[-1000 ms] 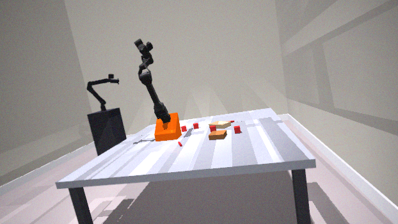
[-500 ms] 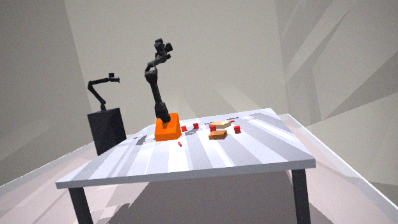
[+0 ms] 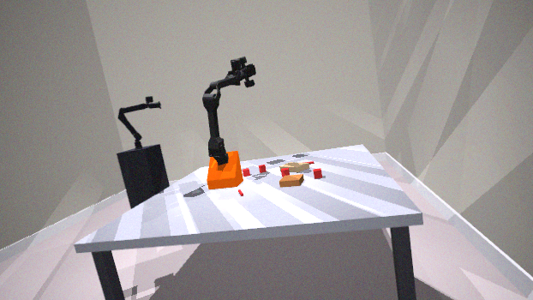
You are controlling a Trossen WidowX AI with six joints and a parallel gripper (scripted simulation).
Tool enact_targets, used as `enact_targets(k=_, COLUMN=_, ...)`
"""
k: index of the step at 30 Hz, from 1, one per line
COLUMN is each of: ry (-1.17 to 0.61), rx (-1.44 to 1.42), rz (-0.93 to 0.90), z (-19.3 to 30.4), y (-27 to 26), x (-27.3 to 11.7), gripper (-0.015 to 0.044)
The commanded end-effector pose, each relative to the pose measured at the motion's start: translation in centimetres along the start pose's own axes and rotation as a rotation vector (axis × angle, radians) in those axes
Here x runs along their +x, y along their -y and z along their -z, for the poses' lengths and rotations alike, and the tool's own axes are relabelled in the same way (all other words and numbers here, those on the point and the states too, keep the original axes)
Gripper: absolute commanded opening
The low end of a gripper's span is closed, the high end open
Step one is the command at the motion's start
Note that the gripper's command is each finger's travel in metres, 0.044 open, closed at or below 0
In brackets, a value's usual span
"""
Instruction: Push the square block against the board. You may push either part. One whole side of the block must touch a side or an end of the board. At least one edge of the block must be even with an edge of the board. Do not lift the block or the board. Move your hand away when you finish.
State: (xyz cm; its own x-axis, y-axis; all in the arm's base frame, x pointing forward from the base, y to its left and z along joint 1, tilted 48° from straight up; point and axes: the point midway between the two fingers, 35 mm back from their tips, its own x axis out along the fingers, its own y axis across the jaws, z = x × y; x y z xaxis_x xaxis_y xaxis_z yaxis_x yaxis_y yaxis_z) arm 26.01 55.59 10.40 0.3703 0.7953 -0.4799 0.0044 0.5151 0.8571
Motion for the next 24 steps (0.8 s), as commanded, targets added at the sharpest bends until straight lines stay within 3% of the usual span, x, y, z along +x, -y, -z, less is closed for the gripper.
enact_targets(k=1, ry=0.099, rx=-0.009, rz=0.115, z=-4.8, y=3.8, x=-0.1, gripper=0.0000)
enact_targets(k=12, ry=0.282, rx=-0.031, rz=0.413, z=-15.3, y=13.4, x=-2.9, gripper=0.0000)
enact_targets(k=24, ry=0.380, rx=-0.046, rz=0.747, z=-22.9, y=23.2, x=-8.7, gripper=0.0000)
